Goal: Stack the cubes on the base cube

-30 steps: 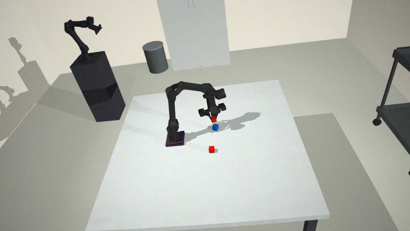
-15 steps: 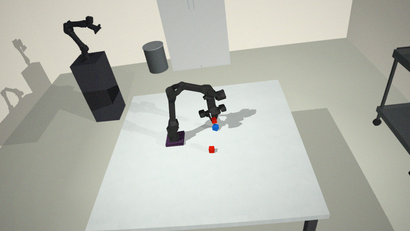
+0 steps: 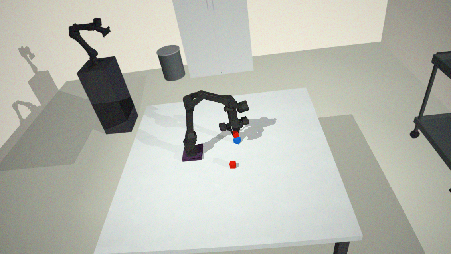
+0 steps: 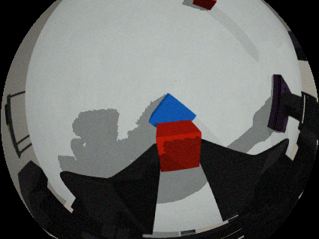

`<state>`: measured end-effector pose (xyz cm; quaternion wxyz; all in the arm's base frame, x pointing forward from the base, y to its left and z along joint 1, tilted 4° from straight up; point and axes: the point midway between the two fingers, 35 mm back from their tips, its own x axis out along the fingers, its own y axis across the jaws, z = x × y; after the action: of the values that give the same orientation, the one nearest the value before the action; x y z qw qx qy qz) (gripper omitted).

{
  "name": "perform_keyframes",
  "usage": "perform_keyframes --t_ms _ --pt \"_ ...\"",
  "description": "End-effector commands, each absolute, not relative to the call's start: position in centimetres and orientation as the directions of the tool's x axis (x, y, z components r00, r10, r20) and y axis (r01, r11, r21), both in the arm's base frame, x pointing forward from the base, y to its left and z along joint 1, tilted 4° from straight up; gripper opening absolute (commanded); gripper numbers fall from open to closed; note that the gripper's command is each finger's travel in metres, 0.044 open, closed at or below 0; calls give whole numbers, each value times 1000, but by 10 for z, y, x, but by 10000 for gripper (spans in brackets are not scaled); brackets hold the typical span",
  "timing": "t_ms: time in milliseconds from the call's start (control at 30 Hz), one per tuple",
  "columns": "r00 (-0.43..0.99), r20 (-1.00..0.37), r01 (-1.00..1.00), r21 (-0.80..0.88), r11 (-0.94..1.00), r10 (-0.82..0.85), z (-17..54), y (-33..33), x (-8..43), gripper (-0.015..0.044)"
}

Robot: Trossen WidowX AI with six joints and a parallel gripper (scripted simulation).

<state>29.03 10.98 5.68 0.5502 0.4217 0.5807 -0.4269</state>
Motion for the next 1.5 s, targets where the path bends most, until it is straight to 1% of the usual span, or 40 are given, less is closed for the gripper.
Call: perform_keyframes --t_ms 0,400,533,1467 --pt "-40 -999 960 -32 278 24 55 111 290 105" --pt "-40 -999 960 -32 278 24 55 111 290 105" --pt "-40 -999 960 -32 278 24 55 111 290 205" --pt "-39 -999 959 -32 280 20 86 109 292 205"
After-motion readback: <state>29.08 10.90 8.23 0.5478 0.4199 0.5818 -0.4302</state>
